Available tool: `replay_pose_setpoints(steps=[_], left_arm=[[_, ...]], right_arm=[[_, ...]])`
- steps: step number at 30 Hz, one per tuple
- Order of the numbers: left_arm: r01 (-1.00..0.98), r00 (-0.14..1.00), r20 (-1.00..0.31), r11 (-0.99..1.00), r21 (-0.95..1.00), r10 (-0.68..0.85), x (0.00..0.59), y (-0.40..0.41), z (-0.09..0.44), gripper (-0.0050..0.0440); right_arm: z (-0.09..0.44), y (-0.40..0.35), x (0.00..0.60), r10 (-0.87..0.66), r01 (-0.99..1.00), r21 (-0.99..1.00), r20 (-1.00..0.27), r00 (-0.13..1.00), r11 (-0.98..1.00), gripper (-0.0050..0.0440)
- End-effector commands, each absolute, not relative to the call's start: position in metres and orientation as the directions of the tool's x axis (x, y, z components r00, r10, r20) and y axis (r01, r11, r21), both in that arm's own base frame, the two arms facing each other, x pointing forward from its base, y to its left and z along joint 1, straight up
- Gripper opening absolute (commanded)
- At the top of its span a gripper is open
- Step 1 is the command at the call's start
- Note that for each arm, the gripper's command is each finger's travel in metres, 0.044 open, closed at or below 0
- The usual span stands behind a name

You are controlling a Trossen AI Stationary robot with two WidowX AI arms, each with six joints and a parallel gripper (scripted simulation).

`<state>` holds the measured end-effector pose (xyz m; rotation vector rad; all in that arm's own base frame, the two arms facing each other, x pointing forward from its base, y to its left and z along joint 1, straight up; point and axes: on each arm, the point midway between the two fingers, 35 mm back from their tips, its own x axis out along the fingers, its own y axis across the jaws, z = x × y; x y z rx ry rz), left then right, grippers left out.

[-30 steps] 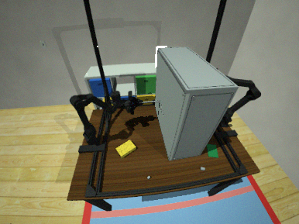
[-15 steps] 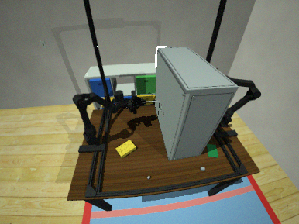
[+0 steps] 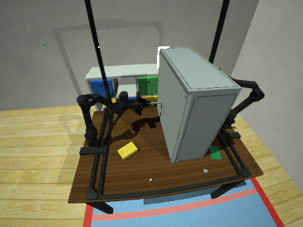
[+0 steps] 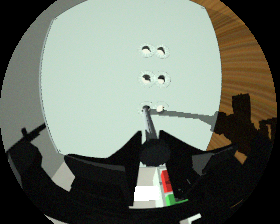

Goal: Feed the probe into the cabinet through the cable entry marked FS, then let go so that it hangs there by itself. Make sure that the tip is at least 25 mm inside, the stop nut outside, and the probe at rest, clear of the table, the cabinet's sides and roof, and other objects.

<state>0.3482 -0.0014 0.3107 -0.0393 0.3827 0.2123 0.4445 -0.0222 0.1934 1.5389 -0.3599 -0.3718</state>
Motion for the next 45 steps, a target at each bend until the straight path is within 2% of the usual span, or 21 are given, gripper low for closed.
replay_pose_setpoints(steps=[1,45], left_arm=[[-0.219,0.905,-0.375,0.976,0.000,0.203,0.348,-0.001,0.311,0.0440],[-0.219,0.905,-0.375,0.976,0.000,0.203,0.348,-0.001,0.311,0.0440]], right_arm=[[0.196,-0.023,0.453,-0.442,0.000,1.000,0.000,0.897,0.000,0.0000],[0.192,-0.053,0.499,-0.442,0.000,1.000,0.000,0.897,0.000,0.0000]])
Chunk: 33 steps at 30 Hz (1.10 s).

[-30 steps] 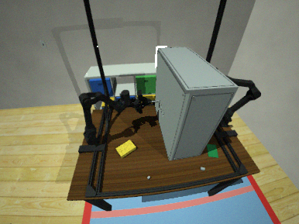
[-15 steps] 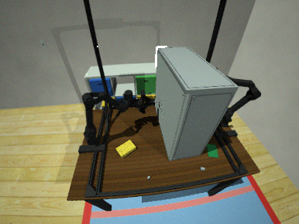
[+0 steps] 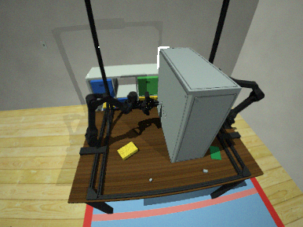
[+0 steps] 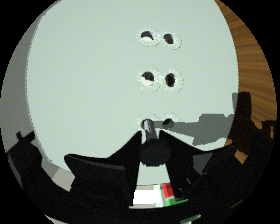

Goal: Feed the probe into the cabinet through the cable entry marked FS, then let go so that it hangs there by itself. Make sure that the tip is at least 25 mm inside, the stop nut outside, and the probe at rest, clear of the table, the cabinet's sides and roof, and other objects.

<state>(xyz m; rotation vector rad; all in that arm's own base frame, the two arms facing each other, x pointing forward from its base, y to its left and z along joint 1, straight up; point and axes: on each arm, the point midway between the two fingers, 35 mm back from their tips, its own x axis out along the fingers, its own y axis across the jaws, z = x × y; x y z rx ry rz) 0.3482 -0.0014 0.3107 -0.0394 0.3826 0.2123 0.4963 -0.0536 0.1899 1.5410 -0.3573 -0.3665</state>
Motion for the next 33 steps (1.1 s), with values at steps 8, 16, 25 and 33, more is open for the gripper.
replay_pose_setpoints(steps=[8,16,25,33], left_arm=[[-0.219,0.905,-0.375,0.976,0.000,0.203,0.348,-0.001,0.311,0.0440],[-0.219,0.905,-0.375,0.976,0.000,0.203,0.348,-0.001,0.311,0.0440],[-0.219,0.905,-0.375,0.976,0.000,0.203,0.348,-0.001,0.311,0.0440],[-0.219,0.905,-0.375,0.976,0.000,0.203,0.348,-0.001,0.311,0.0440]], right_arm=[[0.187,-0.053,0.499,-0.439,-0.002,1.000,0.000,0.899,-0.004,0.0000],[0.187,-0.054,0.498,-0.437,-0.022,1.000,0.016,0.899,-0.008,0.0024],[0.187,-0.054,0.498,-0.437,-0.022,1.000,0.016,0.899,-0.008,0.0192],[0.187,-0.054,0.498,-0.437,-0.022,1.000,0.016,0.899,-0.008,0.0384]])
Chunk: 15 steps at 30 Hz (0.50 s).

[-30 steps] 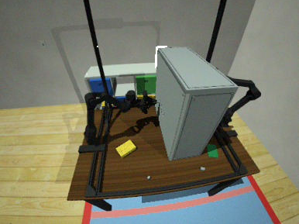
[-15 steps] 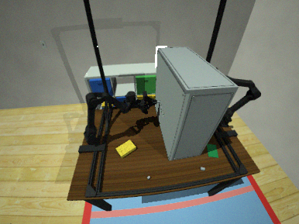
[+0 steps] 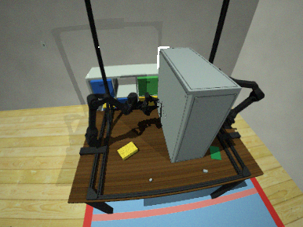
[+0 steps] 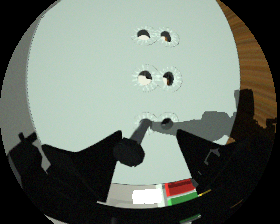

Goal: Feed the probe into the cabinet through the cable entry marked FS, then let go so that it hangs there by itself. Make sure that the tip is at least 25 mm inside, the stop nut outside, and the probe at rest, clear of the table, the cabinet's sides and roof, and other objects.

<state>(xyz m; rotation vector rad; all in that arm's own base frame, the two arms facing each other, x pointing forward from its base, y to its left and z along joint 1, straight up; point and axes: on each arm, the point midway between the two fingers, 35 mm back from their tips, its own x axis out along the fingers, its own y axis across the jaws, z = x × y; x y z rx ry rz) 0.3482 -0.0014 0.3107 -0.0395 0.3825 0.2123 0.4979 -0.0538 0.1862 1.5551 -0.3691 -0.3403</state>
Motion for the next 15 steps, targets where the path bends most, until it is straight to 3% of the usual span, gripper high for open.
replay_pose_setpoints(steps=[1,5,15], left_arm=[[-0.219,0.905,-0.375,0.976,0.000,0.203,0.3478,-0.0006,0.3109,0.0440],[-0.219,0.905,-0.375,0.976,0.000,0.203,0.3478,-0.0006,0.3109,0.0440],[-0.219,0.905,-0.375,0.976,0.000,0.203,0.3478,-0.0006,0.3109,0.0440]], right_arm=[[0.1872,-0.0538,0.4979,-0.437,-0.022,1.000,0.016,0.899,-0.008,0.0384],[0.1872,-0.0538,0.4979,-0.437,-0.022,1.000,0.016,0.899,-0.008,0.0440],[0.1872,-0.0538,0.4979,-0.437,-0.022,1.000,0.016,0.899,-0.008,0.0440]])
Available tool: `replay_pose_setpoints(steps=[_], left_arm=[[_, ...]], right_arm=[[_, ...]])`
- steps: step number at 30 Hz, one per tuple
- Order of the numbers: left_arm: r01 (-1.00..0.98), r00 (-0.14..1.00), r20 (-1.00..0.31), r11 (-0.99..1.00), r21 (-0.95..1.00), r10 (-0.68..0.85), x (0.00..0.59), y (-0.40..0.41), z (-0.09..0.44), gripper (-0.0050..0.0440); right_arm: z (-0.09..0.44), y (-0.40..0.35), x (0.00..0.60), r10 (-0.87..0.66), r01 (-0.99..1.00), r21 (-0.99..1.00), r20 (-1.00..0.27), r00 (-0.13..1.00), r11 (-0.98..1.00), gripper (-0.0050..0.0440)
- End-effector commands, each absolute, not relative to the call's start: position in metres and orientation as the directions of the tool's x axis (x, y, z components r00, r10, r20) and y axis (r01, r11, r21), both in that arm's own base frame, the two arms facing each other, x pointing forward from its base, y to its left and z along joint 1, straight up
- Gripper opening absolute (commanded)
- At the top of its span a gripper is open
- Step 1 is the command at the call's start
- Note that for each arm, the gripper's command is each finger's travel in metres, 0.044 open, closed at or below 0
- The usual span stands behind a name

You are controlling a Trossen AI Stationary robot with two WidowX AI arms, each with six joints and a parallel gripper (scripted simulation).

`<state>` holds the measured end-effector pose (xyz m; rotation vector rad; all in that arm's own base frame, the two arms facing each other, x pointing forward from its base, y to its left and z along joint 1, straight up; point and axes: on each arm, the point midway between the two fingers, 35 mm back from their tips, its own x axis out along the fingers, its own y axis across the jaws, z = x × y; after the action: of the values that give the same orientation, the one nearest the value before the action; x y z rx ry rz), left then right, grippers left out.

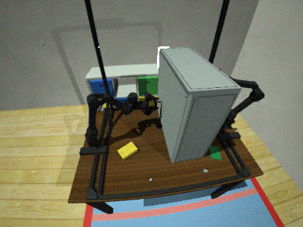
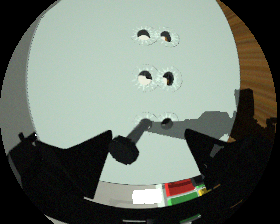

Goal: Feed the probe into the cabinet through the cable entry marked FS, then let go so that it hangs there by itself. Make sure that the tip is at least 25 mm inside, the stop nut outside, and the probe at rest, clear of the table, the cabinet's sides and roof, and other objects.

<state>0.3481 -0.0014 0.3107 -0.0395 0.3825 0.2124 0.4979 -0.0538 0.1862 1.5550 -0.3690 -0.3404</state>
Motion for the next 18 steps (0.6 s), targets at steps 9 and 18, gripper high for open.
replay_pose_setpoints(steps=[9,18], left_arm=[[-0.219,0.905,-0.375,0.976,0.000,0.203,0.348,-0.001,0.311,0.0440],[-0.219,0.905,-0.375,0.976,0.000,0.203,0.348,-0.001,0.311,0.0440]], right_arm=[[0.187,-0.054,0.498,-0.437,-0.022,1.000,0.016,0.899,-0.008,0.0440],[0.189,-0.036,0.470,-0.435,-0.018,1.000,0.011,0.900,-0.011,0.0440]])
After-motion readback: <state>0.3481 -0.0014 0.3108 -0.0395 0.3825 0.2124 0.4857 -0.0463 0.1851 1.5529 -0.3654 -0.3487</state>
